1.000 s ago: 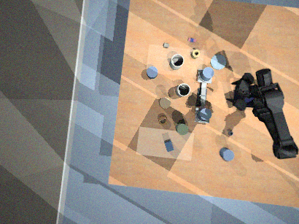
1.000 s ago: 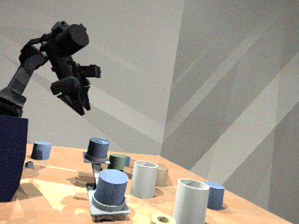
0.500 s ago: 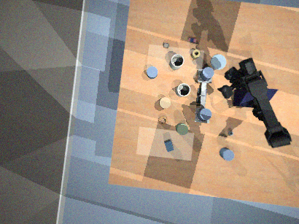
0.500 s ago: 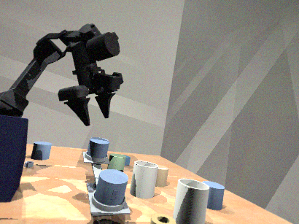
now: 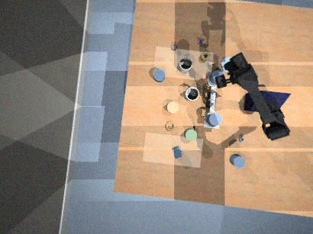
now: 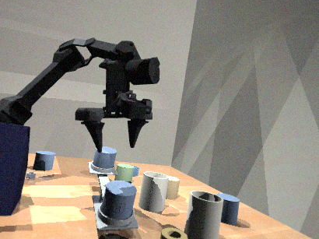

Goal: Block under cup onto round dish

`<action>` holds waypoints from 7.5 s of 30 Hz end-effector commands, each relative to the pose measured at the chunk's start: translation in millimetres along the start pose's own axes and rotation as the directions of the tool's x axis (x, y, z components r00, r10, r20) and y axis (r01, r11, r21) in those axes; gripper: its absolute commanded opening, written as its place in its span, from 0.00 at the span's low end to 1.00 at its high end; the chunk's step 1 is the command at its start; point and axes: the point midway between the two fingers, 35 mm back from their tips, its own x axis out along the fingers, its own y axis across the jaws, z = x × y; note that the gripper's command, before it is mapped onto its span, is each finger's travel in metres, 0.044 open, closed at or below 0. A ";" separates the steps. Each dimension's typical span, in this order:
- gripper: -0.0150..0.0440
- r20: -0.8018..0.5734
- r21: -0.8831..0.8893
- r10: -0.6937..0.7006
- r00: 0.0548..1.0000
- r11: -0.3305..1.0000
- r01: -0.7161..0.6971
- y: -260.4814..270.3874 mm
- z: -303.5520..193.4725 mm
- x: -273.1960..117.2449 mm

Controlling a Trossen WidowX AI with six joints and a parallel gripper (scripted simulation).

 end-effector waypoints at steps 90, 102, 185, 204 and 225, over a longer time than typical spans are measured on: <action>0.25 -0.047 0.355 -0.161 0.986 0.920 0.168 -5.4 35.0 108.3; 0.25 -0.045 0.355 -0.162 0.986 0.920 0.167 -1.7 37.7 94.1; 0.25 -0.058 0.363 -0.167 0.984 0.915 0.177 9.4 38.1 -0.5; 0.25 -0.058 0.363 -0.167 0.984 0.915 0.177 9.4 38.1 -0.5; 0.25 -0.058 0.363 -0.167 0.984 0.915 0.177 9.4 38.1 -0.5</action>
